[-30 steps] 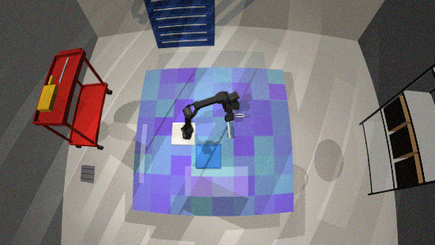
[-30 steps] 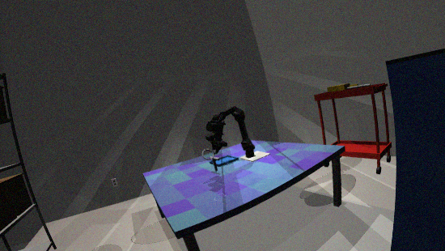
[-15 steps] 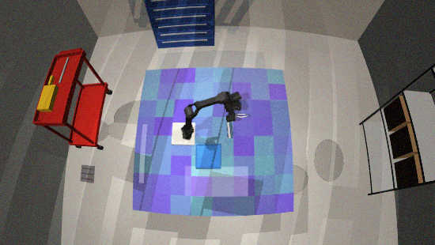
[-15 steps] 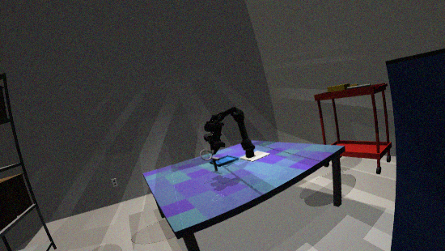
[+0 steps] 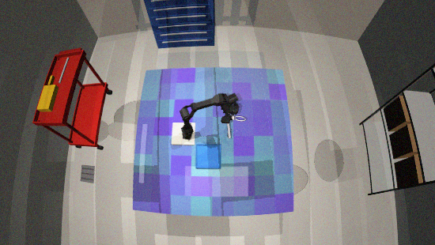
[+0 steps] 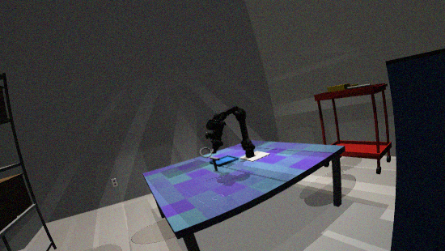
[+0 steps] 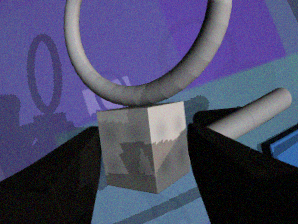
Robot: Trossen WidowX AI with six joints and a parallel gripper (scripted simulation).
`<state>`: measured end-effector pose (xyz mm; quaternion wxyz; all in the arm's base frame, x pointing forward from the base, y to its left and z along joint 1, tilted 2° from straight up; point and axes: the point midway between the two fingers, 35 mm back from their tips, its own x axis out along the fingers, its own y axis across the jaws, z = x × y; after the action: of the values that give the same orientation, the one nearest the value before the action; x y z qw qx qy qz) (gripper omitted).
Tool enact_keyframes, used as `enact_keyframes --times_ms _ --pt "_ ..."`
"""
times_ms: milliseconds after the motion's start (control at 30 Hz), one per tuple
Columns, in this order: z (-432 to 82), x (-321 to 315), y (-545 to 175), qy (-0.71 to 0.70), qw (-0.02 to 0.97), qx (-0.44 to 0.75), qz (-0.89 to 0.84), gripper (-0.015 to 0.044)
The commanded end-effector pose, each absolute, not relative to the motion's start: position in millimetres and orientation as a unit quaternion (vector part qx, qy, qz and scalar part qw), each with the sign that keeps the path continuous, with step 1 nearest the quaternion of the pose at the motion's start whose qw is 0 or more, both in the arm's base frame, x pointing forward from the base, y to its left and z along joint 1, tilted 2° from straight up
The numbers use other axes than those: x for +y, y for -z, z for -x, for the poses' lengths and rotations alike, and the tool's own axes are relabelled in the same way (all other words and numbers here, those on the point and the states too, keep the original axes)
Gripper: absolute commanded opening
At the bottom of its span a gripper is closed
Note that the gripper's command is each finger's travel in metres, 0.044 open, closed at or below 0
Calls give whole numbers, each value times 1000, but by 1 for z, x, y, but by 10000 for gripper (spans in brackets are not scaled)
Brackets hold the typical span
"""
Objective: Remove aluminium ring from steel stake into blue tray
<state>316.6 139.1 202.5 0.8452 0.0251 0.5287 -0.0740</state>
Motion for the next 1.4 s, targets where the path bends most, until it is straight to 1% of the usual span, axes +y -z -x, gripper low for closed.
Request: enact_keyframes --times_ms 0,667,1367 --pt "-314 133 -204 100 850 513 -68 0" --pt "-298 111 -202 197 835 441 -262 0" --pt "-280 88 -195 273 770 346 -461 0"
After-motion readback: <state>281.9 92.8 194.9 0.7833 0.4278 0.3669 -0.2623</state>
